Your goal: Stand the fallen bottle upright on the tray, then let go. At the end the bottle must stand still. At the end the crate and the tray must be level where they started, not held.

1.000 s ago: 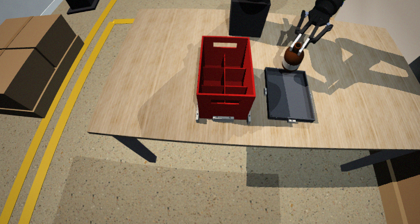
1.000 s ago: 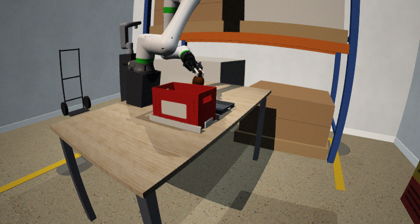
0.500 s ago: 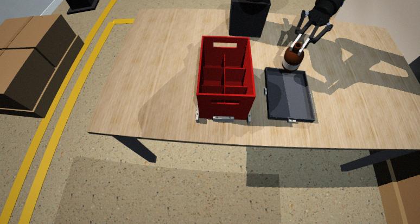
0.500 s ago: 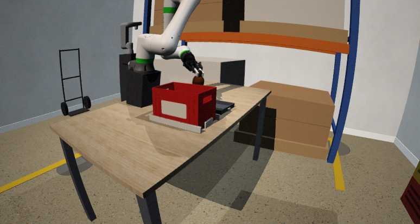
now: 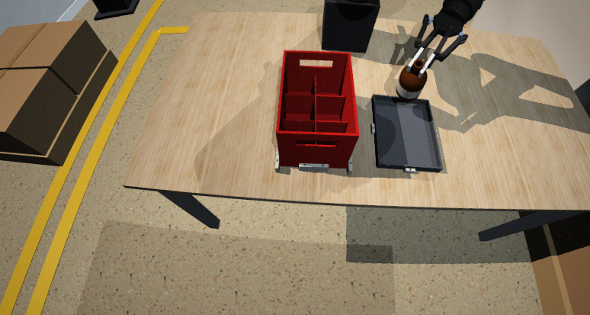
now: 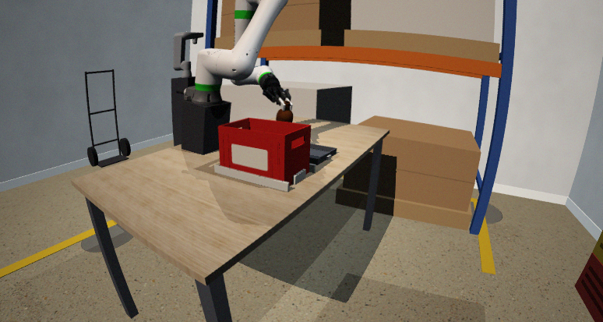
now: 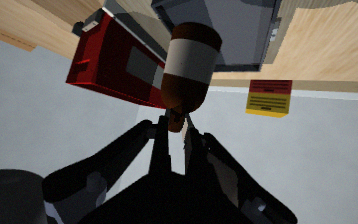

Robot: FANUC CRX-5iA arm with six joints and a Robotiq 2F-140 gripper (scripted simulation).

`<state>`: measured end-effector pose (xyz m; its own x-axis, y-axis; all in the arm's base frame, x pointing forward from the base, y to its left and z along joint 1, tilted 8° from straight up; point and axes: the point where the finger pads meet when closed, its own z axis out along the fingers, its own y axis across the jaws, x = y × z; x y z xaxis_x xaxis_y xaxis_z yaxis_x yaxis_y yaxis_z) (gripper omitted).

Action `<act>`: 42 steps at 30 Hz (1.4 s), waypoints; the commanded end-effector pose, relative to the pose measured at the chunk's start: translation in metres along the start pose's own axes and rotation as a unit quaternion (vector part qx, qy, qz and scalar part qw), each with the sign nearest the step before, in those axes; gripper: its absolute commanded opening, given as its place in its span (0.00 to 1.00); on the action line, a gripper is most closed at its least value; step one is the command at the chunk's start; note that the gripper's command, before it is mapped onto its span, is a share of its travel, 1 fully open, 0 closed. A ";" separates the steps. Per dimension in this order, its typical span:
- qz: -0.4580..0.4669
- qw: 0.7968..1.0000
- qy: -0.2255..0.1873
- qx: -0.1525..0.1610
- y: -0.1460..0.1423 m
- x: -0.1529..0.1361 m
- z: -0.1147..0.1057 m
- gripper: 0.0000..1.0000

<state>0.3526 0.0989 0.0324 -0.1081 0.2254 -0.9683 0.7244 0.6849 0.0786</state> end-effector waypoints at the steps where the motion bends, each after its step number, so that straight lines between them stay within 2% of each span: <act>1: 0.000 1.000 0.000 0.000 0.000 0.000 0.000 0.00; 19: 0.000 1.000 0.000 0.000 0.002 -0.001 0.003 0.00; 42: 0.000 1.000 0.000 0.000 0.016 -0.008 0.021 0.00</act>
<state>0.3762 0.0941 0.0357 -0.1080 0.2254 -0.9683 0.7244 0.6849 0.0786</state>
